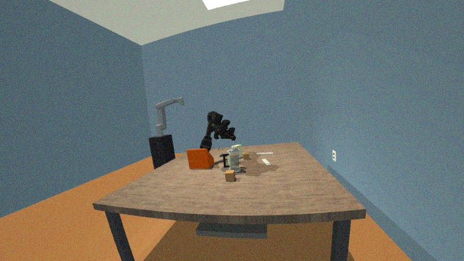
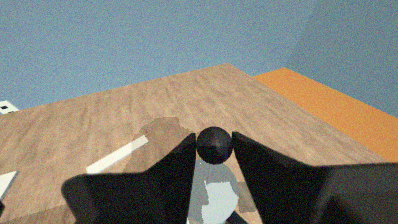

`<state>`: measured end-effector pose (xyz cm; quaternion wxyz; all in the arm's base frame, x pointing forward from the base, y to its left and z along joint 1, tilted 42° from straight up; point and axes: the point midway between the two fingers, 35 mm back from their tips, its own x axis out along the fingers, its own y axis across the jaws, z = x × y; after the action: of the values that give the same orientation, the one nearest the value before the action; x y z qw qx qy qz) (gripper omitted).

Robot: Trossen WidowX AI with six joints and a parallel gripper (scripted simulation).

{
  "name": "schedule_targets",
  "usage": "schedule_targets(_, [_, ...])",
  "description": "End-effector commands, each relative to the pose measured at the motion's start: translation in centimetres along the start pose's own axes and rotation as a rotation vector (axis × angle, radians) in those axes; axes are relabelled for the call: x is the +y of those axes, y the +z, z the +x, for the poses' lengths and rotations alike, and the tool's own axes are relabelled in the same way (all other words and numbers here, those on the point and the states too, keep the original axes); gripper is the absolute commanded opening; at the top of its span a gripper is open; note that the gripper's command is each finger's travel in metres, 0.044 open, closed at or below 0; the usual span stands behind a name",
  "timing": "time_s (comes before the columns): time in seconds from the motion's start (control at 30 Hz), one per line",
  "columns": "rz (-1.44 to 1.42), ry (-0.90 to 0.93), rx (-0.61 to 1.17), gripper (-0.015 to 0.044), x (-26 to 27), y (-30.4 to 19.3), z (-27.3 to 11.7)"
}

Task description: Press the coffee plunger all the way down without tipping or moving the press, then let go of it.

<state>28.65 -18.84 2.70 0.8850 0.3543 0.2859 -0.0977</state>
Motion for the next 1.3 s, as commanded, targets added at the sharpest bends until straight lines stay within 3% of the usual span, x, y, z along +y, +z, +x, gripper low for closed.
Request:
schedule_targets(0.0, [0.044, 0.003, 0.081, 0.0126, 0.0, -3.6, 1.1])
schedule_targets(1.27, [0.044, 0.007, 0.078, 0.0126, 0.1, -4.0, 3.2])
